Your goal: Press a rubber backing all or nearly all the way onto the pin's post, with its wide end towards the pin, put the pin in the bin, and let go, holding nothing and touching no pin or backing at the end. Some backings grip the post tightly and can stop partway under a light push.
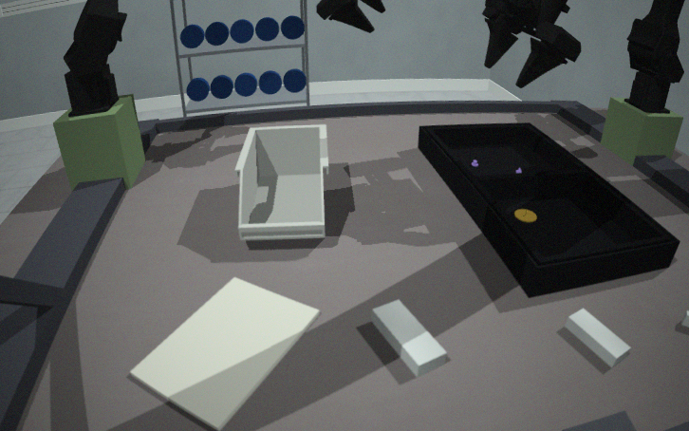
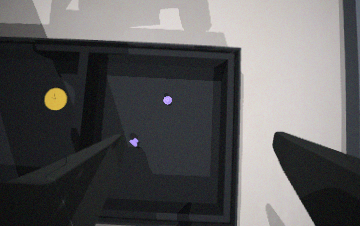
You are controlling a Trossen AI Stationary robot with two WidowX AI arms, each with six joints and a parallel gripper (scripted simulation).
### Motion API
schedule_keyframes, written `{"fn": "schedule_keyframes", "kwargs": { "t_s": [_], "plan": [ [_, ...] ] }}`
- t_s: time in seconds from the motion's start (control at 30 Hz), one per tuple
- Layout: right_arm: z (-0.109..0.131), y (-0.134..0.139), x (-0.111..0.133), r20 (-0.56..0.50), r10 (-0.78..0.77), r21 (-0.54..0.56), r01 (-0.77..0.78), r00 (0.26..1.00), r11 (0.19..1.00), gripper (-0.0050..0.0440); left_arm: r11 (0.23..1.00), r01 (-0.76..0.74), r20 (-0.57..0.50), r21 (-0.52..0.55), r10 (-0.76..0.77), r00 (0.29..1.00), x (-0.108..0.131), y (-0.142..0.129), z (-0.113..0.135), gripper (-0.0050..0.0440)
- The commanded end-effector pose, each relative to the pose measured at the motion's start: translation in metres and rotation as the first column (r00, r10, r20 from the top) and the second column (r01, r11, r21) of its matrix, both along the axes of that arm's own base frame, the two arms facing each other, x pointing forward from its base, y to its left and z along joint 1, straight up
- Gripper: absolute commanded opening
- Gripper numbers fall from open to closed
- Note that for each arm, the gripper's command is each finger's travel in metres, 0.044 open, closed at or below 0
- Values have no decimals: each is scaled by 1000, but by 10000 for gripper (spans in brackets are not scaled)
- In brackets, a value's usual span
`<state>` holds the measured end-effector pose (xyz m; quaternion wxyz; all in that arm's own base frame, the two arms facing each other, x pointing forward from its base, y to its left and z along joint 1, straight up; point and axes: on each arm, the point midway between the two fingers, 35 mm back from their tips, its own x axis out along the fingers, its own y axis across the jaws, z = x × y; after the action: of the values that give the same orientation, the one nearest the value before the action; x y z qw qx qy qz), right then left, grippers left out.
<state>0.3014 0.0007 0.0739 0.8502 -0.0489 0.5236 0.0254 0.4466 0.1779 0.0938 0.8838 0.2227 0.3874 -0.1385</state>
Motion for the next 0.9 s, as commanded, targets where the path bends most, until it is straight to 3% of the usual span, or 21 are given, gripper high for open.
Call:
{"fn": "schedule_keyframes", "kwargs": {
  "t_s": [0.0, 0.13, 0.27, 0.53, 0.6, 0.87],
  "plan": [
    [6, 0, 3, 19, 0, 0, 0, 1000, 1000, 440, 1000, 0, 28, 15, 0, 1000, 2, 1, 13, 440],
    [6, 1, 4, 18, 3, 0, -3, 1000, 1000, 440, 1000, -1, 32, 16, 1, 999, 2, -1, 17, 440],
    [5, 19, 9, 6, 40, 2, -41, 999, 999, 440, 1000, -9, 40, 4, 9, 999, 2, -28, 28, 440],
    [-1, 91, 21, -48, 212, 28, -211, 976, 977, 440, 996, -34, 98, -86, 43, 994, -14, -144, 73, 440],
    [-1, 91, 21, -48, 212, 28, -211, 976, 977, 440, 996, -34, 98, -86, 43, 994, -14, -144, 73, 440],
    [-6, 148, 30, -87, 339, 47, -336, 937, 941, 440, 963, -40, 174, -267, 89, 981, -75, -255, 113, 440]
  ]
}}
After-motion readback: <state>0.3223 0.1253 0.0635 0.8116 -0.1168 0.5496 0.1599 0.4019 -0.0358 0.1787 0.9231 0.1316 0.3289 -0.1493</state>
